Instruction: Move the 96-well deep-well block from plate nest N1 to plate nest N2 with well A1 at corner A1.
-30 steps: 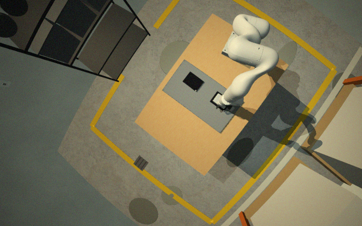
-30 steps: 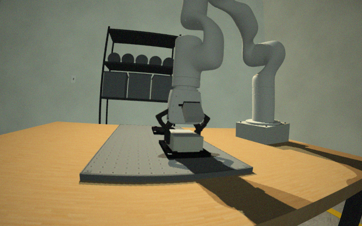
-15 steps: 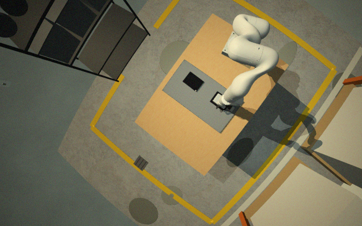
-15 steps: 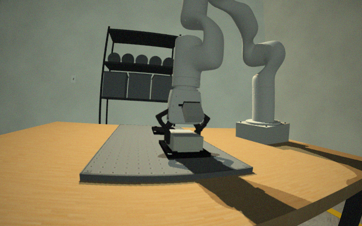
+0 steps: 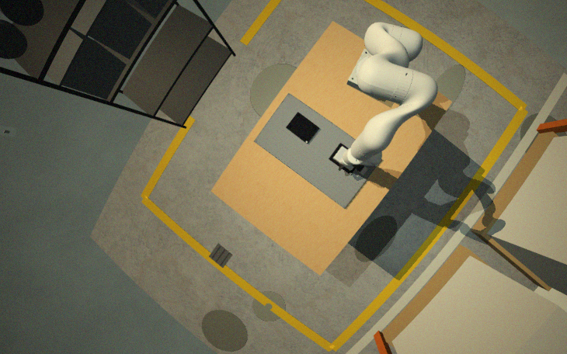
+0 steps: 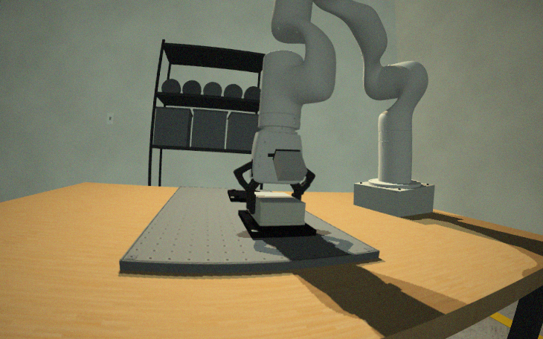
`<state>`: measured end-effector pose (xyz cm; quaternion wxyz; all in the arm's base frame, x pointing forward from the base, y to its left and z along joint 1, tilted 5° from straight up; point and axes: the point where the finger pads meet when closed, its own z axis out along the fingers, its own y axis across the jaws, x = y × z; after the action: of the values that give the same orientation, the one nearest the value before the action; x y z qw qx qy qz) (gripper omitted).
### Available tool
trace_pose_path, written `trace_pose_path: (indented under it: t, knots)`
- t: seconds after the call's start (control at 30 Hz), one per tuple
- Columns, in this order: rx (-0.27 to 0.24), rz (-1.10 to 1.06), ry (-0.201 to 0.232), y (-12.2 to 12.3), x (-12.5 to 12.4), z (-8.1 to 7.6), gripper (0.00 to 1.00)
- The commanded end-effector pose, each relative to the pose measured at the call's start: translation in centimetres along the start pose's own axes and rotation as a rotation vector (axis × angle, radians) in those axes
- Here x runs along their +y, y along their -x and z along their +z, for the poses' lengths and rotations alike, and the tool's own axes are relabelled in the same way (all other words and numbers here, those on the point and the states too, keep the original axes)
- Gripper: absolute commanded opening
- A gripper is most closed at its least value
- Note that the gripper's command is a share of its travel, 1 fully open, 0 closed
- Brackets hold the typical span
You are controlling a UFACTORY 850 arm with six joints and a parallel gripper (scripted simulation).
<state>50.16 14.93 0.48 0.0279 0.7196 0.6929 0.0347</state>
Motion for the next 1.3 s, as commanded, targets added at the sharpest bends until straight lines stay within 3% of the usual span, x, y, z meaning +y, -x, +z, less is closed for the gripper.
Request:
trace_pose_path:
  t: [0.0,1.0,1.27]
  knots:
    - [0.001,0.000,0.001,0.0,0.1,-0.3,0.00]
    - [0.001,0.000,0.001,0.0,0.1,-1.6,0.00]
    - [0.001,0.000,0.001,0.0,0.1,-2.9,0.00]
